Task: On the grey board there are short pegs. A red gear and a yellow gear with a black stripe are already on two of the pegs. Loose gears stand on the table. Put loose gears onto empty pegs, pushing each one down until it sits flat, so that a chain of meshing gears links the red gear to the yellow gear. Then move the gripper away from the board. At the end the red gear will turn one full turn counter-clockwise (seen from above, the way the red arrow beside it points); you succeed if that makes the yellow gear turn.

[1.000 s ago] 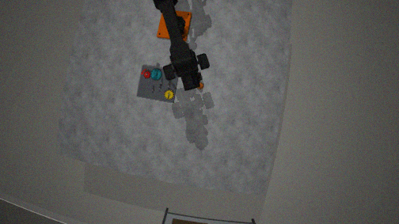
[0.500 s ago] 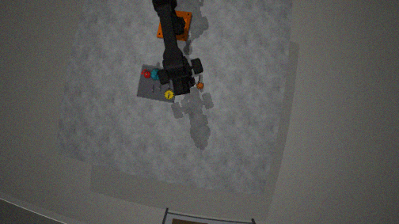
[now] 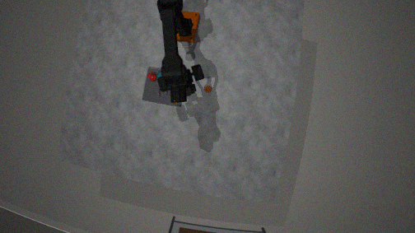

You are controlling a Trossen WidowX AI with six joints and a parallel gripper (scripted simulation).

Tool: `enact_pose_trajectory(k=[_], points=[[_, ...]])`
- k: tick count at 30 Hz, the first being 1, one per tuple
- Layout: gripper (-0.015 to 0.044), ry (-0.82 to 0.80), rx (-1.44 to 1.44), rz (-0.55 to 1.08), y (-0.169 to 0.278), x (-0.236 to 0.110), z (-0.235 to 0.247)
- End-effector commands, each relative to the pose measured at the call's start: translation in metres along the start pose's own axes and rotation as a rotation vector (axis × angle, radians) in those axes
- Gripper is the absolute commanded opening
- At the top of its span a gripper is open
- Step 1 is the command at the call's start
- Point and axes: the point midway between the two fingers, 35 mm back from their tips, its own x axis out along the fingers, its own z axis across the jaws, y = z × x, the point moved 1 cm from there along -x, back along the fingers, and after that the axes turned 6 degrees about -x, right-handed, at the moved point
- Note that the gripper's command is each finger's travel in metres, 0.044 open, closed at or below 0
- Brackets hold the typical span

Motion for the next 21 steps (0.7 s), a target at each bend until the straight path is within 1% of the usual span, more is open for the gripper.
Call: enact_pose_trajectory(k=[1,21], points=[[0.0000,-0.003,-0.005,0.004,0.001,0.006,-0.009],[0.0000,0.003,-0.012,0.004,0.010,0.027,-0.052]])
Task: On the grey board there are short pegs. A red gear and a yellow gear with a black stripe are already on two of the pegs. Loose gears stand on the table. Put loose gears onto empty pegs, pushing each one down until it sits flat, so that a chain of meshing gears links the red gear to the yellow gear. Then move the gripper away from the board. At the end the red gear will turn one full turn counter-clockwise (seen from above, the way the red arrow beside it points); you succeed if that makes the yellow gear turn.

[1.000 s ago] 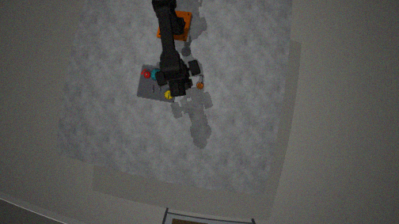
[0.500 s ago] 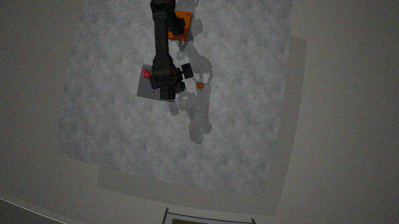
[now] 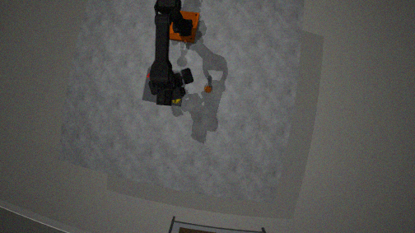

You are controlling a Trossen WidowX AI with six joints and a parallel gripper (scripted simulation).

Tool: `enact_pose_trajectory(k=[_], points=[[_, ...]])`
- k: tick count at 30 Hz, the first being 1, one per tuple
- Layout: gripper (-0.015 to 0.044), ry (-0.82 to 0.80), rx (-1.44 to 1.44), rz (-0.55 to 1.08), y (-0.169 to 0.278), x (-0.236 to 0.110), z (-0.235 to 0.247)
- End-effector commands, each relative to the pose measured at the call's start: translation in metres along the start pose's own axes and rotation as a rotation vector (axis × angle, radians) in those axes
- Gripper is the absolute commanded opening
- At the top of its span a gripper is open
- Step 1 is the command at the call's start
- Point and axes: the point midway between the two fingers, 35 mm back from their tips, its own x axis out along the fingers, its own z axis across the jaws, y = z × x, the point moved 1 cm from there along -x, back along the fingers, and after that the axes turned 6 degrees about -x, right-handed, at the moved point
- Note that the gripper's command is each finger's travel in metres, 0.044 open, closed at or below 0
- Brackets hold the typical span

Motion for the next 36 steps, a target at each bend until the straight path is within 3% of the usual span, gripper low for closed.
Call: enact_pose_trajectory(k=[1,18,36], points=[[0.0000,-0.002,-0.005,0.004,0.003,0.006,-0.009],[0.0000,0.004,-0.011,0.006,0.018,0.024,-0.043],[0.0000,0.004,-0.070,0.006,0.018,0.020,-0.043]])
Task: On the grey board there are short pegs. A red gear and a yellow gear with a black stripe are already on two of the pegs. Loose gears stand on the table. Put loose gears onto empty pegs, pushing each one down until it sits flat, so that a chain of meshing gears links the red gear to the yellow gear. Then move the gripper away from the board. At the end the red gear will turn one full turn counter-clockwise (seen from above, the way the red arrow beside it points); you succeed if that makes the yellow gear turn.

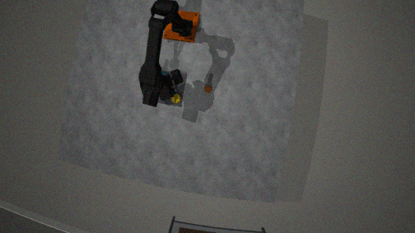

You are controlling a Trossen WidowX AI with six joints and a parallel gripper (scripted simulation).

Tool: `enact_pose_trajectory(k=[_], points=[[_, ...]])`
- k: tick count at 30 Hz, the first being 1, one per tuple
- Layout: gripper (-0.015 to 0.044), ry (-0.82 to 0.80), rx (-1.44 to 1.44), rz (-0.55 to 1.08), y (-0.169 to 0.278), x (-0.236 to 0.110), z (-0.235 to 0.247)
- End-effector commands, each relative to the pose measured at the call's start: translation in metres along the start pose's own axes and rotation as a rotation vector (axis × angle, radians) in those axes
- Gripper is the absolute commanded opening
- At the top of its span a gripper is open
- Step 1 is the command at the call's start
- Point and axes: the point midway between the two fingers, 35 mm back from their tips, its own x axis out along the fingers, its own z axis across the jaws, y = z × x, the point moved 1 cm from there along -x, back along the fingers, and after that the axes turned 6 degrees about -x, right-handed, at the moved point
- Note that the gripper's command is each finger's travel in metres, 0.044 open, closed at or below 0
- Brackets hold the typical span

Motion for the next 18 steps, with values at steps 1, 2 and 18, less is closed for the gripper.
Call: enact_pose_trajectory(k=[1,2,18], points=[[0.0000,0.000,-0.061,0.002,0.0003,-0.0004,-0.0001],[0.0000,0.000,-0.083,0.002,0.0003,-0.0004,-0.0001],[0.0000,0.000,-0.255,0.002,0.0000,0.0043,0.0001]])
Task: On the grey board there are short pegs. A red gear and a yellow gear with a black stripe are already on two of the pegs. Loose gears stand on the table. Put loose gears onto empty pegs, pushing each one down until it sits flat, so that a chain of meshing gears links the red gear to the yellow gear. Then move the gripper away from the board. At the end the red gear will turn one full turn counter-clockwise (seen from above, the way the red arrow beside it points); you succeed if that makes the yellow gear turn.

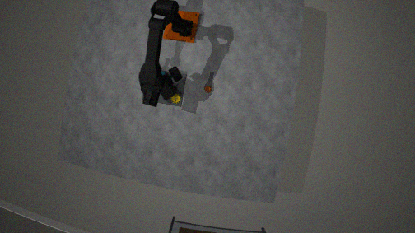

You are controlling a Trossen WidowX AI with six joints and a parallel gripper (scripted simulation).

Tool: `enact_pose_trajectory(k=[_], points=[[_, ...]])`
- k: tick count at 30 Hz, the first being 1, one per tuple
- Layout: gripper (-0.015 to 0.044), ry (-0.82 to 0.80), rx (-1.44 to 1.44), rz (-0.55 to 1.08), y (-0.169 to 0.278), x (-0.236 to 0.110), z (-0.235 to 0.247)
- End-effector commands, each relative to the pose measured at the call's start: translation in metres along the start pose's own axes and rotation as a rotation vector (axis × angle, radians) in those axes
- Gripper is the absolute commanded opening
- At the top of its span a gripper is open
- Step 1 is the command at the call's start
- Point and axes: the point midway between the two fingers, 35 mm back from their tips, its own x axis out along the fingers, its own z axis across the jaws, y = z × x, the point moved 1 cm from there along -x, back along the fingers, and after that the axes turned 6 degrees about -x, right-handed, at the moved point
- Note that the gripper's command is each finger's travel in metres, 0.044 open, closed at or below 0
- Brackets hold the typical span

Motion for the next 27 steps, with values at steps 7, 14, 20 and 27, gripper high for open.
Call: enact_pose_trajectory(k=[7,14,20,27], points=[[0.0000,-0.001,-0.195,0.002,0.001,0.014,0.001],[0.0000,-0.001,-0.199,0.002,0.001,0.023,0.000],[0.0000,-0.001,-0.112,0.002,0.000,0.032,0.000],[0.0000,-0.001,0.033,0.002,0.001,0.043,0.001]])
